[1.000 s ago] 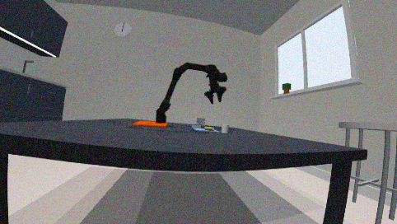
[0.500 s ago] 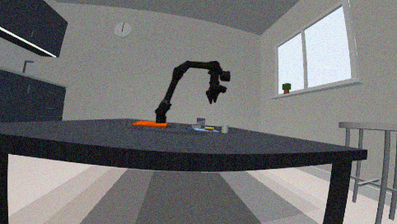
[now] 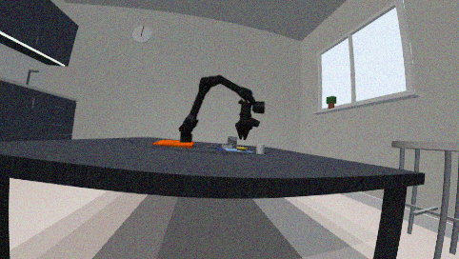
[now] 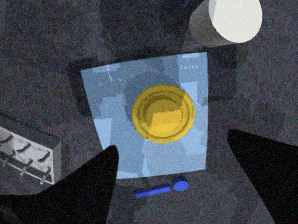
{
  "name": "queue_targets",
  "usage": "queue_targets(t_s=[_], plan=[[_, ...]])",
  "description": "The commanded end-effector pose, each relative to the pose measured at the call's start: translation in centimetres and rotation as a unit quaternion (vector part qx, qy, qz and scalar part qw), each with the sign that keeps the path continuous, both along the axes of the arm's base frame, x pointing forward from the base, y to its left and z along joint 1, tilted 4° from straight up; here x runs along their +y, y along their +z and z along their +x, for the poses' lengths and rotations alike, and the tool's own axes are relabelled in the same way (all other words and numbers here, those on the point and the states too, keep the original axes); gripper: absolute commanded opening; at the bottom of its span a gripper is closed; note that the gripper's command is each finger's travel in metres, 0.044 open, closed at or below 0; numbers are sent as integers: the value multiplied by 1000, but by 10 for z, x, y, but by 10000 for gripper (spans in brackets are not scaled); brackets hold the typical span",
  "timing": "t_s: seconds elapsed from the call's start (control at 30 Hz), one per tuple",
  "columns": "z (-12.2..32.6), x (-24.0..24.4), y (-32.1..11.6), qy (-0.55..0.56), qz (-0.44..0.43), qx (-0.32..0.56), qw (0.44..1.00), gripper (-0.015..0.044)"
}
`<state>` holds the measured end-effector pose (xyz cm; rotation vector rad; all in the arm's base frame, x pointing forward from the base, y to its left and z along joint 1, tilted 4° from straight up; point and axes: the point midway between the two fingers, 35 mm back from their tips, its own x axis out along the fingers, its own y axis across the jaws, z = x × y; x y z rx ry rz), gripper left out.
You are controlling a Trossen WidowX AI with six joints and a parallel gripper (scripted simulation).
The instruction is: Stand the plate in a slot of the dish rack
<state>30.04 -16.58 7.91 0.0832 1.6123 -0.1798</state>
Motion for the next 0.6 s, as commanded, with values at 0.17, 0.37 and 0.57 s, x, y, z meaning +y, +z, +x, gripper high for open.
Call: queue_targets(t_s=[0.17,0.37,0.57], plan=[[2,-1,-9,3,-3,-10,1000,400],[2,-2,-19,3,-3,-10,1000,400],[2,-2,-29,3,-3,-10,1000,400]])
